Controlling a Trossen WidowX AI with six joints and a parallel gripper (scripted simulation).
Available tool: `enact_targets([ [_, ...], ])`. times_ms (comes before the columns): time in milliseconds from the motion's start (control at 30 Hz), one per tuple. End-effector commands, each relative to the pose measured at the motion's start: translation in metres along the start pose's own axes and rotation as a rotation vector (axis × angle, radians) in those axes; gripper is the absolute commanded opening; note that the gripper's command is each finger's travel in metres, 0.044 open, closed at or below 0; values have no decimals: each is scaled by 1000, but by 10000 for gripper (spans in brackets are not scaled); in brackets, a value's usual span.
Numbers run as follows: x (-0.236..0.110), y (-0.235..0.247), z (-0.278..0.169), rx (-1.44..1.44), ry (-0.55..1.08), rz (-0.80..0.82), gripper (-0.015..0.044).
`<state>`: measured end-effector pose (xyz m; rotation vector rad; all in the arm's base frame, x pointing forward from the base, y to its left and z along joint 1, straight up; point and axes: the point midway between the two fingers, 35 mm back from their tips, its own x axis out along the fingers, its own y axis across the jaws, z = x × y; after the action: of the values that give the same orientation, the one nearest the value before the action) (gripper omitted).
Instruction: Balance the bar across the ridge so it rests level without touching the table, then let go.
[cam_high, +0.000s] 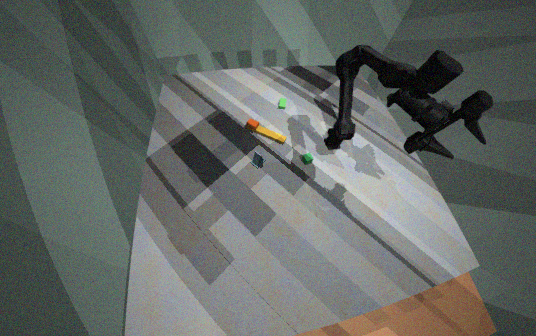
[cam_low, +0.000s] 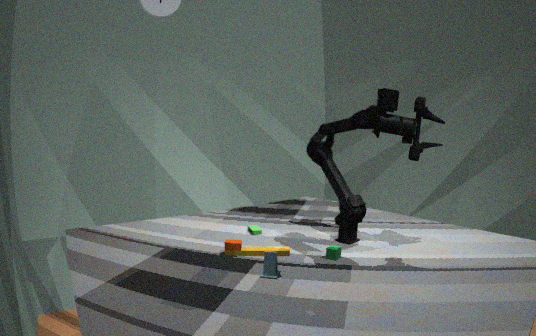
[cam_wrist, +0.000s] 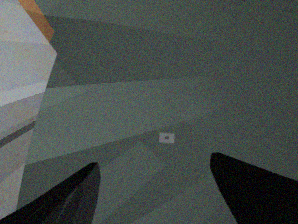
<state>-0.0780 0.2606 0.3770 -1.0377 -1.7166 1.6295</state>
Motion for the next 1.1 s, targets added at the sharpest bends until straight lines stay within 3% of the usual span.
enact_targets([
  [0, 0, 11, -24, -1, 80, 54, 315],
  [533, -22, 53, -104, 28, 345, 251, 315],
  [1067, -71, 101, -170, 86, 569, 469, 315],
])
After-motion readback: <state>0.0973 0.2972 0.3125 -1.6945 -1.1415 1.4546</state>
